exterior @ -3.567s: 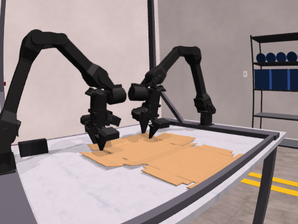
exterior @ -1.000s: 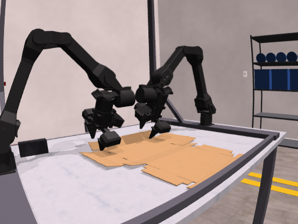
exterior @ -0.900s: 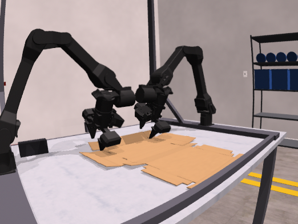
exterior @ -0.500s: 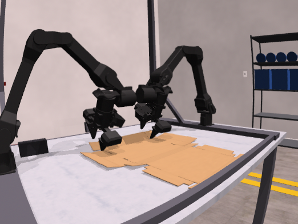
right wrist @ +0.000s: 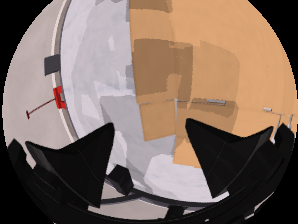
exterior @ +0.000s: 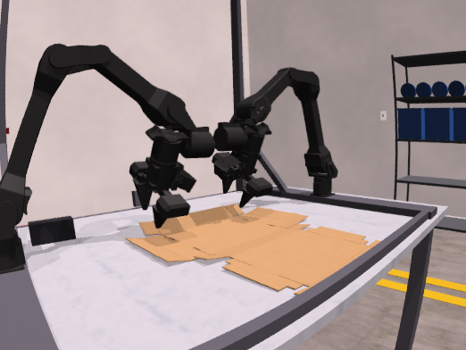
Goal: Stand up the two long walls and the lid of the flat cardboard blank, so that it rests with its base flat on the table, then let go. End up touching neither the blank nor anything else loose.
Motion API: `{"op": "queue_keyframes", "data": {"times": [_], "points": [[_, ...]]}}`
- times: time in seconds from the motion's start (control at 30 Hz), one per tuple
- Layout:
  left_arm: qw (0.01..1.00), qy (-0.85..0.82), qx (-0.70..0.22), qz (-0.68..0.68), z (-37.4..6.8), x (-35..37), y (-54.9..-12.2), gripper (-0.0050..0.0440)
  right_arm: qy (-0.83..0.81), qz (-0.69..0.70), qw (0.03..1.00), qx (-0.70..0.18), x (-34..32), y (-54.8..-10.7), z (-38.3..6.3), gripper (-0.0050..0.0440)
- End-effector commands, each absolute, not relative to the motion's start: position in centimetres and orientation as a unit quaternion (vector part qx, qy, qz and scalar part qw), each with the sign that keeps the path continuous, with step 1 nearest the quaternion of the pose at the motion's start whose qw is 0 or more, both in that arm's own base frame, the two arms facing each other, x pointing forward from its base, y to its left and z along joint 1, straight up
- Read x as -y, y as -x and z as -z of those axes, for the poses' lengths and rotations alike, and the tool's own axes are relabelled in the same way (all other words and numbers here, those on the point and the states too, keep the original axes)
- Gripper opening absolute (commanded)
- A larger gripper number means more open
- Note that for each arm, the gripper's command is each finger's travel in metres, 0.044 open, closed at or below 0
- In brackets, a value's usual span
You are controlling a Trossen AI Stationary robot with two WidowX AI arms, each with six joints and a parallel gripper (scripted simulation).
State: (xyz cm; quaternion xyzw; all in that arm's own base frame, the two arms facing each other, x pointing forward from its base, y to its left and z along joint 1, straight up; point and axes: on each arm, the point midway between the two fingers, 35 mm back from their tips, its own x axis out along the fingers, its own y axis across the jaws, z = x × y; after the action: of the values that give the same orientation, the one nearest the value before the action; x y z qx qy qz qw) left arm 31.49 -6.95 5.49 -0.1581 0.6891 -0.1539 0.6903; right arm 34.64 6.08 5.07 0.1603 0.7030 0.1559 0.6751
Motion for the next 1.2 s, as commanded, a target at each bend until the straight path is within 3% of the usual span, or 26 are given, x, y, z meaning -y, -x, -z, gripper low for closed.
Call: {"op": "queue_keyframes", "data": {"times": [0.0,0.07,0.17,0.3,0.47,0.77,1.17], "points": [[0.698,0.155,-0.682,0.155,-6.1,7.0,-31.8,0.0358,-0.154,-0.16,0.692,-0.687,-6.0,-35.3,-7.3,0.0307],[0.696,0.144,-0.688,0.147,-6.0,7.1,-31.9,0.0399,-0.154,-0.16,0.692,-0.687,-6.0,-35.3,-7.3,0.0259],[0.688,0.107,-0.708,0.12,-5.5,7.6,-32.0,0.0399,-0.154,-0.16,0.692,-0.687,-6.0,-35.3,-7.3,0.0195],[0.678,0.076,-0.726,0.086,-5.2,8.0,-32.1,0.0399,-0.154,-0.16,0.692,-0.687,-6.0,-35.3,-7.3,0.0195],[0.653,-0.043,-0.755,-0.049,-5.0,8.8,-32.6,0.0399,-0.154,-0.16,0.692,-0.687,-6.0,-35.3,-7.3,0.0195],[0.653,-0.185,-0.706,-0.205,-6.5,10.2,-33.9,0.0399,-0.154,-0.16,0.692,-0.687,-6.0,-35.3,-7.3,0.0195],[0.666,-0.261,-0.645,-0.267,-7.9,11.7,-34.9,0.0399,-0.154,-0.16,0.692,-0.687,-6.0,-35.3,-7.3,0.0195]]}}
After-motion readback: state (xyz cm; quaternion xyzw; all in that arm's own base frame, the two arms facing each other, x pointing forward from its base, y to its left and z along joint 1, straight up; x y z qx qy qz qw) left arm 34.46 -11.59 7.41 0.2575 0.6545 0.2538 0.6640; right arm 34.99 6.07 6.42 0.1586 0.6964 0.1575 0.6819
